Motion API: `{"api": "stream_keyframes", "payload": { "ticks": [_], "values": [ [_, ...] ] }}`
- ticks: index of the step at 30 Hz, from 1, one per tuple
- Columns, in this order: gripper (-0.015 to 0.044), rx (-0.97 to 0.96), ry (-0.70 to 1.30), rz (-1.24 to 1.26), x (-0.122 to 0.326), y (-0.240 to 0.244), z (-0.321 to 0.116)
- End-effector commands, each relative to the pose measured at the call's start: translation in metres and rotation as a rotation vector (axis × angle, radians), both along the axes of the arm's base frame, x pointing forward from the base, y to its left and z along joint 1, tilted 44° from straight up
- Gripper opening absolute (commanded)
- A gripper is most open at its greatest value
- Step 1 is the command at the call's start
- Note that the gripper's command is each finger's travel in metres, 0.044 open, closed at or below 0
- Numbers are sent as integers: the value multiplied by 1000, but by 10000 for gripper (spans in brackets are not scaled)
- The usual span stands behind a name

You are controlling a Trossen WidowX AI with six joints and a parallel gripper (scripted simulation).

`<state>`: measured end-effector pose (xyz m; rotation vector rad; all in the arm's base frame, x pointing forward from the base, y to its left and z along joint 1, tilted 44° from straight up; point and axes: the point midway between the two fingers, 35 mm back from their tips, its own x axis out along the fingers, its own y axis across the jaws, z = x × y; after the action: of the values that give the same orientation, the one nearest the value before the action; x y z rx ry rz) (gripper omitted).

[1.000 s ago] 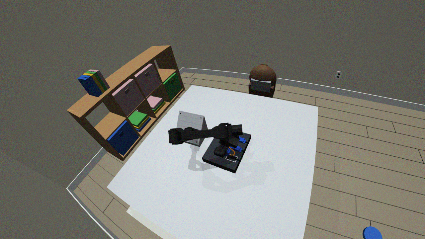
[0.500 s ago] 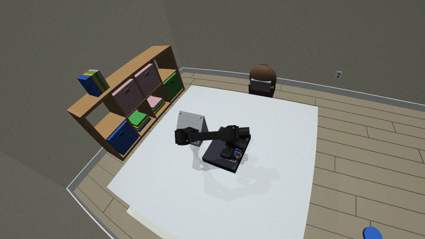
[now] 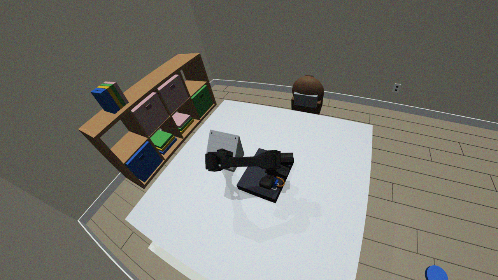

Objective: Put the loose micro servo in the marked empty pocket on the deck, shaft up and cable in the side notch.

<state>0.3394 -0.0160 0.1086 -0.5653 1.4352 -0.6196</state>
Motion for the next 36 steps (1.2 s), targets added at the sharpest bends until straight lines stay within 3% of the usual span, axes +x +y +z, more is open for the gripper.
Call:
{"api": "stream_keyframes", "payload": {
  "ticks": [1,36],
  "values": [
    [0,-2,1,9,0,0,-1],
    [0,-3,1,9,1,-17,-19]
  ]
}}
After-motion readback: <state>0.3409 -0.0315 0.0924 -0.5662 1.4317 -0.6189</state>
